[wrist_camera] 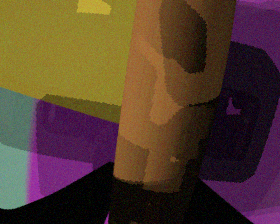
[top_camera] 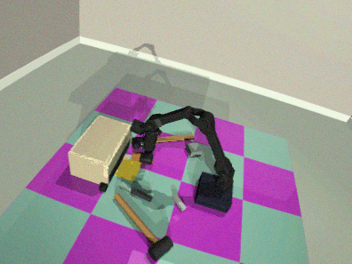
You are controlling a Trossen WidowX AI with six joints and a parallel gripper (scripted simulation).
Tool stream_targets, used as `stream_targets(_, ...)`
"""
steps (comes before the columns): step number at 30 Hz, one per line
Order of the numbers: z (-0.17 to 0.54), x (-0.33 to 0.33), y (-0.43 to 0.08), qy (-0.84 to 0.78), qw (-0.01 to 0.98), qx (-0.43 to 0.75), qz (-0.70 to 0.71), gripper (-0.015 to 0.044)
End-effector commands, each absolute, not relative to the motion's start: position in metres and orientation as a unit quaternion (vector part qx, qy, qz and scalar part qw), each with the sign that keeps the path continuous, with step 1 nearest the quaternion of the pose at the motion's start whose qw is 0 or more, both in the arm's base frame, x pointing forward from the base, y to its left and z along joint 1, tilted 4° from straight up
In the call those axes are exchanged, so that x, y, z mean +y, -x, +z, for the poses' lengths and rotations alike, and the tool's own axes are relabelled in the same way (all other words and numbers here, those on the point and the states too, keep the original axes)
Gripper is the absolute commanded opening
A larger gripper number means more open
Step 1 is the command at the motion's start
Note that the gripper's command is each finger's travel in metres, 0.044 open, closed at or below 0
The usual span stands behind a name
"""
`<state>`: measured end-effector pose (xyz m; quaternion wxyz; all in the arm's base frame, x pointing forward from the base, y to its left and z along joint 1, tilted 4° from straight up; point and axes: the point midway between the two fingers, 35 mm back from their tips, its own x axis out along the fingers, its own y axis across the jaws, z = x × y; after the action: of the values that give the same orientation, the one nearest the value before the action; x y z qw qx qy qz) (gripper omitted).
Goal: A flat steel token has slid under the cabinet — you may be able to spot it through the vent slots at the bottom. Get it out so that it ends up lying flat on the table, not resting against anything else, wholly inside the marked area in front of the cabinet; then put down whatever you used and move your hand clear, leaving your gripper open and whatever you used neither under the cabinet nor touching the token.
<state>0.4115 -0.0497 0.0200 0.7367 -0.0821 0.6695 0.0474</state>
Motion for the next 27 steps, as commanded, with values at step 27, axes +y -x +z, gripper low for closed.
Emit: stream_targets(27, 0.017, -0.046, -0.397, 0.08, 0.736, 0.67, 0.053, 0.0)
